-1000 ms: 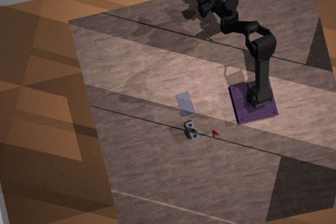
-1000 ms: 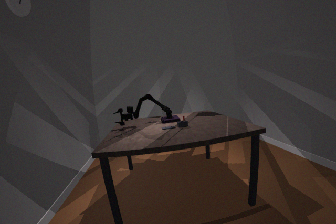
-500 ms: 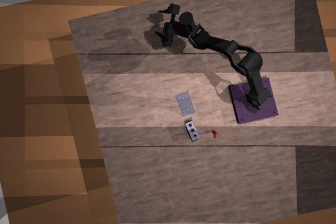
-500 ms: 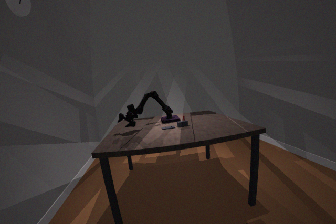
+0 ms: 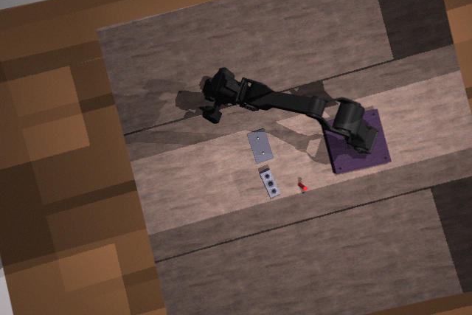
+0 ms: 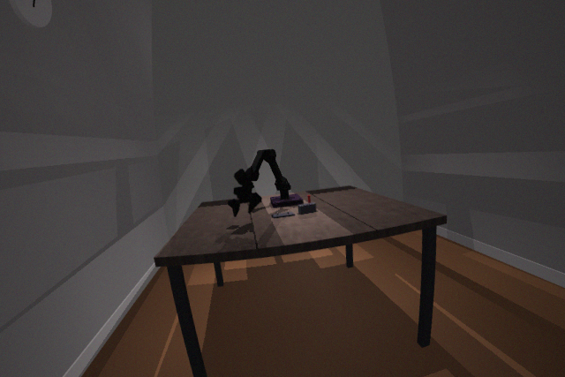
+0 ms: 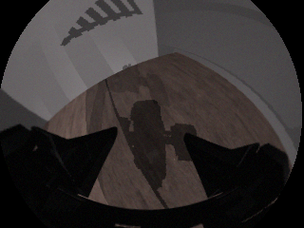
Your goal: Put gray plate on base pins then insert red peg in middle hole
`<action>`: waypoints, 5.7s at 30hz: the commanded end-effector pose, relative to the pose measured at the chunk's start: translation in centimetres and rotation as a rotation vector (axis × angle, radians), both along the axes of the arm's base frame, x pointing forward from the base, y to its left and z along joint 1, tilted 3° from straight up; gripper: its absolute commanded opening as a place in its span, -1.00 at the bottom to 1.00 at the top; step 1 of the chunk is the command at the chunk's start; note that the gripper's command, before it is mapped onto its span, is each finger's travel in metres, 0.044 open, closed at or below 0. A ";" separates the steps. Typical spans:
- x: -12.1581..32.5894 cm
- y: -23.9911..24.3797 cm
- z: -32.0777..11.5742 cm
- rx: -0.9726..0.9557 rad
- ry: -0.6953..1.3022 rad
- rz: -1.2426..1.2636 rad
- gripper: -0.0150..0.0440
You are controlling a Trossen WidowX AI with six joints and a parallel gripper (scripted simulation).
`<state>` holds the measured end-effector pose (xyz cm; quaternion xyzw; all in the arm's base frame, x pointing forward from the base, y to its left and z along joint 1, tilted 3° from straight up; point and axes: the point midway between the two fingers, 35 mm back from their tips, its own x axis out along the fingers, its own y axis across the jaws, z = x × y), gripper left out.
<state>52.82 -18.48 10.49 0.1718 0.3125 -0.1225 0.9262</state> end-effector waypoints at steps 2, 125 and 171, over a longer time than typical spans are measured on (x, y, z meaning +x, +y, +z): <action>-0.5 8.7 1.0 0.228 0.127 -0.072 1.00; -19.2 33.4 -4.3 0.495 0.721 -0.660 -0.49; -19.5 31.7 4.9 0.500 0.718 -0.674 -0.49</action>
